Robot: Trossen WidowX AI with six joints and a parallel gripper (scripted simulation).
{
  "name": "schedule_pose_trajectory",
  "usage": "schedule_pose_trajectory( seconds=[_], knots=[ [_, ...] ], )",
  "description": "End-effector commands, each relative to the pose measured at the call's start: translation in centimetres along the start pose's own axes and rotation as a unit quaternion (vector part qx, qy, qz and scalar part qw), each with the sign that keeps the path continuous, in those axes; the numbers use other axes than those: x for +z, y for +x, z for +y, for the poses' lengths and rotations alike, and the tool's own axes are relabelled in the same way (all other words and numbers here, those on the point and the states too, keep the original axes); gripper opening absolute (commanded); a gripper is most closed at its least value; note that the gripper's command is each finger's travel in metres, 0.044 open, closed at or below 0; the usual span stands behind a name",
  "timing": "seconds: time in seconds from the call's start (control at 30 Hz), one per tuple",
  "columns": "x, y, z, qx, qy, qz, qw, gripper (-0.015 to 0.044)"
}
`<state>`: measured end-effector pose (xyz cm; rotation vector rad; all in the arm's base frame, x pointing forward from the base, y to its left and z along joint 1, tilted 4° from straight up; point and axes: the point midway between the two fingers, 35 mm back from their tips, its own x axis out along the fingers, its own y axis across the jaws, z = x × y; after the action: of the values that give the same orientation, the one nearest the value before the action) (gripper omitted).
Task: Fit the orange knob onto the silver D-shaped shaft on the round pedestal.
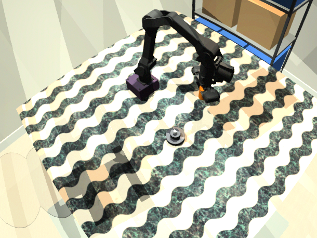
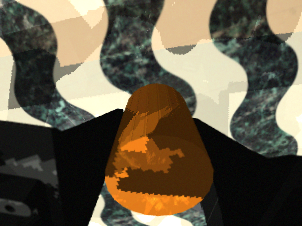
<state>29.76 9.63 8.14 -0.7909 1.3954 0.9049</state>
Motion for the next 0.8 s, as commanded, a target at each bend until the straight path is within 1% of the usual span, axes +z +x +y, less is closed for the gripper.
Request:
schedule_pose_trajectory(
  seconds=[0.0, 0.23, 0.43, 0.77],
  knots=[
    [0.1, -2.0, -0.1, -0.007, -0.003, -0.008, 1.0, 0.0],
    [-0.1, -3.7, 0.1, -0.007, -0.003, -0.008, 1.0, 0.0],
    [-0.3, -3.7, 0.0, -0.008, -0.003, -0.008, 1.0, 0.0],
    [-2.2, -2.9, -2.3, -0.009, -0.003, -0.006, 1.0, 0.0]
  ],
)
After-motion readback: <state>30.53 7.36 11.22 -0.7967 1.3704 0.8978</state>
